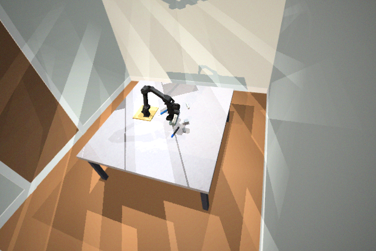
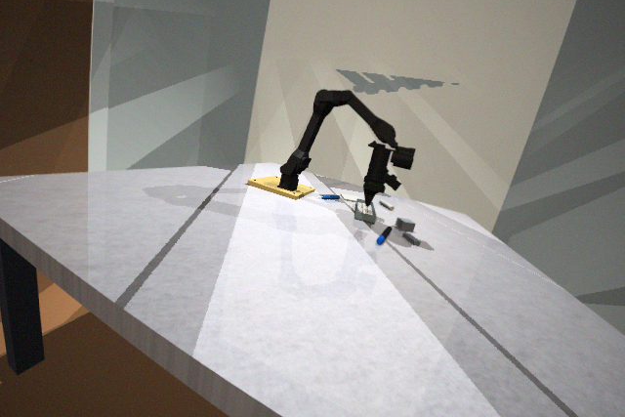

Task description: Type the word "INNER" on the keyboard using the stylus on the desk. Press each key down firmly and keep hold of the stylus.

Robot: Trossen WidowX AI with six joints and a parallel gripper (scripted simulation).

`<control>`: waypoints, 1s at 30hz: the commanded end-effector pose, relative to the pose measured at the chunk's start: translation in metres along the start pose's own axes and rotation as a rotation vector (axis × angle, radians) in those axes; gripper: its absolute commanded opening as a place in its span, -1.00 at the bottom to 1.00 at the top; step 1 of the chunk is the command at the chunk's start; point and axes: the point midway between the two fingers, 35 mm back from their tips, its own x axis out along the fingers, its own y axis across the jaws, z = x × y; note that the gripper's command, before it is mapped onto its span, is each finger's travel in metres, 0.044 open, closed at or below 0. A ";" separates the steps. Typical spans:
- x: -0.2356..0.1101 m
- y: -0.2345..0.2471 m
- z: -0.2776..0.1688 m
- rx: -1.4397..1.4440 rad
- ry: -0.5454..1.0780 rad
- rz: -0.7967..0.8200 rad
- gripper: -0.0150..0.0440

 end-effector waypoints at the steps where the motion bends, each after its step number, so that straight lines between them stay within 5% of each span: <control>1: 0.001 -0.010 0.001 -0.015 0.004 0.002 -0.49; 26: 0.001 0.017 -0.031 -0.015 0.007 0.004 -0.49; 30: 0.001 0.050 -0.029 -0.015 0.007 0.007 -0.49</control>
